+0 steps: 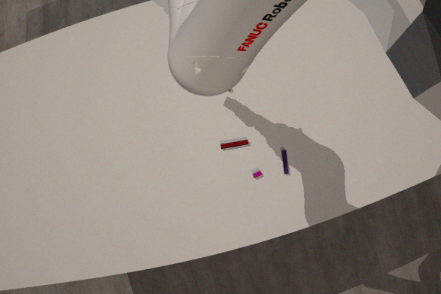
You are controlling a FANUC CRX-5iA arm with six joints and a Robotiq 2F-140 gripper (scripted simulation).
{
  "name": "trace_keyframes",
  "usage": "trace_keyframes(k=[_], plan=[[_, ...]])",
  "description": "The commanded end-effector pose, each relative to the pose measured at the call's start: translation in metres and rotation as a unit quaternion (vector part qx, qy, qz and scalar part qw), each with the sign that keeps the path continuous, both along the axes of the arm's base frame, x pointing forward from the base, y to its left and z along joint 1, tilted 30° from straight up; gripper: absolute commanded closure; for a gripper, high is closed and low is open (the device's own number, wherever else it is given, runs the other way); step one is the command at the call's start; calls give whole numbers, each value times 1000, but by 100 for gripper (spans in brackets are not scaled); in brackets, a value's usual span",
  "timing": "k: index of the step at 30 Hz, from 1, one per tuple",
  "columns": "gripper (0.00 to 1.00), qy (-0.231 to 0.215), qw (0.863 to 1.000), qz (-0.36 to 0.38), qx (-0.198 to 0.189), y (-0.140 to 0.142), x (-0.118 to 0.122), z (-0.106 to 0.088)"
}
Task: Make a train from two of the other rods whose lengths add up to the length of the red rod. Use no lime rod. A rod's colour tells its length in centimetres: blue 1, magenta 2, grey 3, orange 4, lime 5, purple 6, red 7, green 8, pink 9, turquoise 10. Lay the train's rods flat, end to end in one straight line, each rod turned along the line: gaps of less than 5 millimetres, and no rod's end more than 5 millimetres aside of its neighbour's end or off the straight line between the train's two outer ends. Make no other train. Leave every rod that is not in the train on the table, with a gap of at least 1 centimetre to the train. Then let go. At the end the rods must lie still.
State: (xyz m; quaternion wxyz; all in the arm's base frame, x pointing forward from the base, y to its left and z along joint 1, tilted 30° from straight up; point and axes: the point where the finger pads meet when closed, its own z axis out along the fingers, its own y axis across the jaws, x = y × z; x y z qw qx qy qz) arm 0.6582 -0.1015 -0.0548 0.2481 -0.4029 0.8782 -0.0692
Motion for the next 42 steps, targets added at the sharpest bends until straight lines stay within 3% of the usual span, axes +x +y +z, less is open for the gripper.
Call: trace_keyframes(k=[1, 15, 22, 28, 30, 32, 42], plan=[[97, 0, 1000, 0, 0, -1, -9, 16], [97, 1, 1000, -8, 4, 0, -14, 17], [97, 12, 988, -137, 77, 21, -66, -17], [97, 21, 964, -230, 130, 34, -110, -37], [97, 21, 964, -230, 130, 34, -110, -37], [97, 24, 951, -269, 152, 37, -128, -43], [97, 25, 948, -276, 156, 38, -132, -45]])
